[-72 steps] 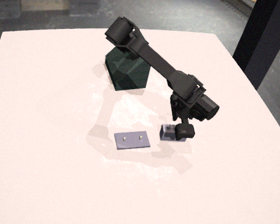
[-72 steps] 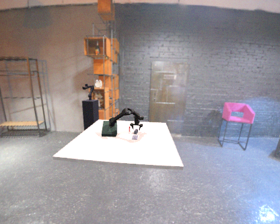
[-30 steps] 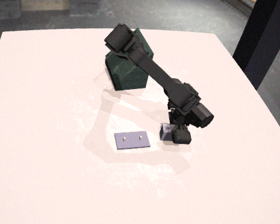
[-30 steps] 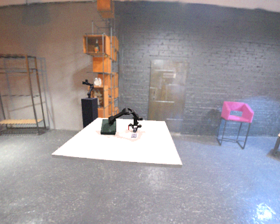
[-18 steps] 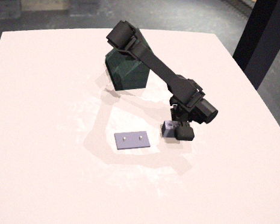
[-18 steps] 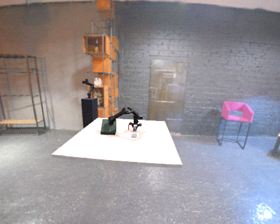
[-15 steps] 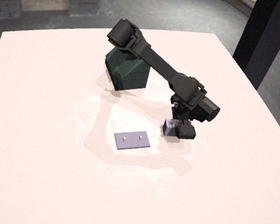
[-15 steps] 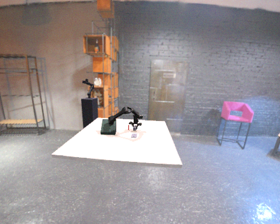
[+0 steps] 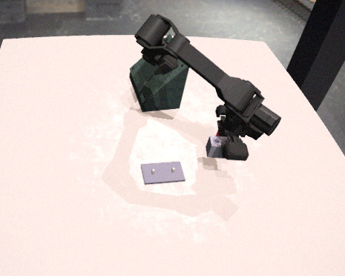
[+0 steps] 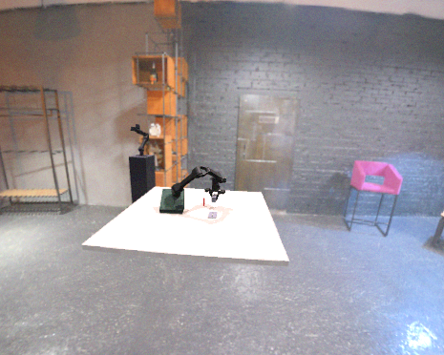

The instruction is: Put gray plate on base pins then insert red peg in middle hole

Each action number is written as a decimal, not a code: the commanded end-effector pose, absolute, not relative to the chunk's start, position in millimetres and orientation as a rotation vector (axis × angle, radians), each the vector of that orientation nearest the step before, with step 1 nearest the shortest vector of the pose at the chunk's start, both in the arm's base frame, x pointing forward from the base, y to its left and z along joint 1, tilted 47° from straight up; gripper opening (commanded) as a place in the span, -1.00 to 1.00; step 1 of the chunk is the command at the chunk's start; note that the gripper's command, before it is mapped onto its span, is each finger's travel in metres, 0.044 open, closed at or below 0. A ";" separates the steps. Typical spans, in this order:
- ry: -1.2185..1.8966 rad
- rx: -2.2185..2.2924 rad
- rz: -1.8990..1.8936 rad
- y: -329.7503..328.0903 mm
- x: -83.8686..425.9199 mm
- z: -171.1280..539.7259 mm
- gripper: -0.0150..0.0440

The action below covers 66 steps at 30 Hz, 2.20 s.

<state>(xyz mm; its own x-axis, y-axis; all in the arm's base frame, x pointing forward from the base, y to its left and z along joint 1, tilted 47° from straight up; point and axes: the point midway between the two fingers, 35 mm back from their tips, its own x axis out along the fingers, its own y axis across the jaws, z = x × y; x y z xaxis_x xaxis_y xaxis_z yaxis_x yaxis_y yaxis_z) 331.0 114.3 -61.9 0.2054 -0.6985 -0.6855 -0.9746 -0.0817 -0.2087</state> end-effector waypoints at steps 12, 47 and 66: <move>1.547 -1.838 0.547 149.5 317.1 -28.7 -0.49; 1.533 -1.891 0.642 80.1 343.4 10.1 -0.49; 1.535 -1.943 0.677 22.9 350.7 32.2 -0.49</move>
<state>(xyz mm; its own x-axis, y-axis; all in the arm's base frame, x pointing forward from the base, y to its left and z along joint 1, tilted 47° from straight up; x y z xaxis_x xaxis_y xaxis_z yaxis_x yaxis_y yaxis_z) 350.8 31.6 27.3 0.2092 -0.6850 -0.6979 -0.9772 -0.1726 -0.1235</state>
